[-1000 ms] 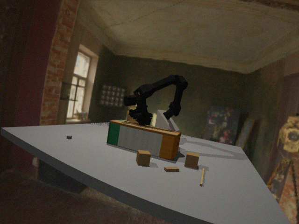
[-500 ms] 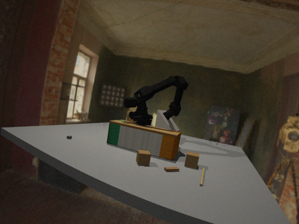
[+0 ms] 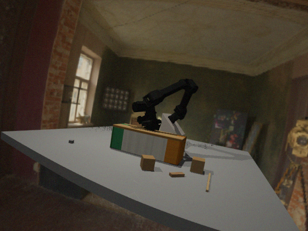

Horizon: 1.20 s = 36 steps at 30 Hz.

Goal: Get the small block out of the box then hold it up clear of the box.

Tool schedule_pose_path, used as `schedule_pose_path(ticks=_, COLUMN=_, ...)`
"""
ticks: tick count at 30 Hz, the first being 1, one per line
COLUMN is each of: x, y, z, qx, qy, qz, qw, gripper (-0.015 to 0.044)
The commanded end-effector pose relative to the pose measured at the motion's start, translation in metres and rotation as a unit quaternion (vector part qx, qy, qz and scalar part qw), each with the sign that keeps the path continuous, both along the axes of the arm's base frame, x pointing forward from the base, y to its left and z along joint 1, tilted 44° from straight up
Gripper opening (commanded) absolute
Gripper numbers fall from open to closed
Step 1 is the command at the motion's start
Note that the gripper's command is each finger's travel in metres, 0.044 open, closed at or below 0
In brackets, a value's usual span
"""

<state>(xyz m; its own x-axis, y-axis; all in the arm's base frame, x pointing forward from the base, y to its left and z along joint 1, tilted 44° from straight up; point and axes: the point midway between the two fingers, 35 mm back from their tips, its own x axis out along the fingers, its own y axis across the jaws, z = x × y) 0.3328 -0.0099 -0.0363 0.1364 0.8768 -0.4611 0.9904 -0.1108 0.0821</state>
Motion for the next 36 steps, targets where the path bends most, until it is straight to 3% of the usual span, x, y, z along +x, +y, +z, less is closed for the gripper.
schedule_pose_path(ticks=1, x=0.001, y=0.006, z=0.009, qx=0.001, qy=-0.004, qz=-0.002, qw=1.000, gripper=0.0400)
schedule_pose_path(ticks=36, x=0.003, y=0.049, z=0.049, qx=0.003, qy=-0.004, qz=-0.002, qw=1.000, gripper=0.0400)
